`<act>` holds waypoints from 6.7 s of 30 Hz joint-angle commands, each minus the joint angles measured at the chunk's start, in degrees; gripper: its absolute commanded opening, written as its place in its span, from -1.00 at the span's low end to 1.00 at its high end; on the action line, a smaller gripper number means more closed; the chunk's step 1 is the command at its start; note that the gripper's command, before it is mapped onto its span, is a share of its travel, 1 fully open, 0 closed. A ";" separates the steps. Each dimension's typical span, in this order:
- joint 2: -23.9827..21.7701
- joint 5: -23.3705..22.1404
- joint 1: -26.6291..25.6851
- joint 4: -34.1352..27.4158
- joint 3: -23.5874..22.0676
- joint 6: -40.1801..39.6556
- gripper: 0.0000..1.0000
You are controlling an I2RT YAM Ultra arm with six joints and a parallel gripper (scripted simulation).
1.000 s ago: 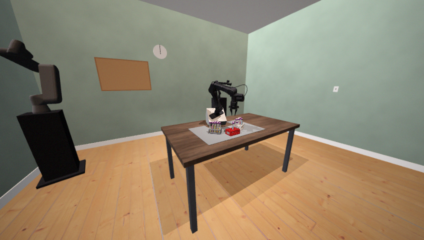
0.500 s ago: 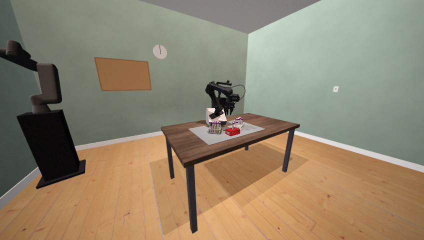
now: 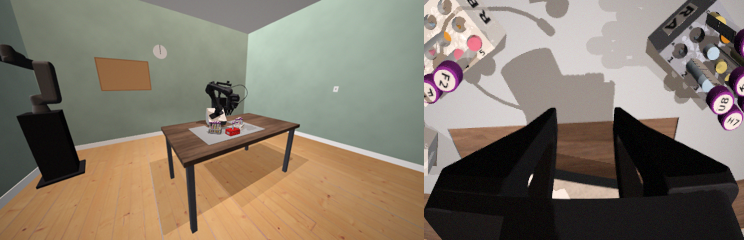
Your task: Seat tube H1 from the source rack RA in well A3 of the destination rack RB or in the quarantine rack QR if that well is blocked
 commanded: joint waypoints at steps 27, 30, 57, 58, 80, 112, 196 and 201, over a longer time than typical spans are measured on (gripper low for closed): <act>-4.40 -40.72 -74.98 3.31 -0.08 -64.41 -0.40; -1.52 -45.77 -82.89 2.69 0.95 -71.38 -0.40; 6.74 -57.31 -99.49 -2.73 6.15 -89.96 -0.40; 6.76 -57.35 -99.60 -2.82 6.20 -90.08 -0.40; 7.43 -54.94 -94.36 6.13 -0.92 -84.95 -0.40; 8.24 -52.59 -89.00 15.98 -7.23 -79.32 -0.40; 8.11 -52.25 -88.13 17.04 -6.57 -78.34 -1.00; 8.00 -52.53 -88.75 15.66 -5.56 -78.94 -1.00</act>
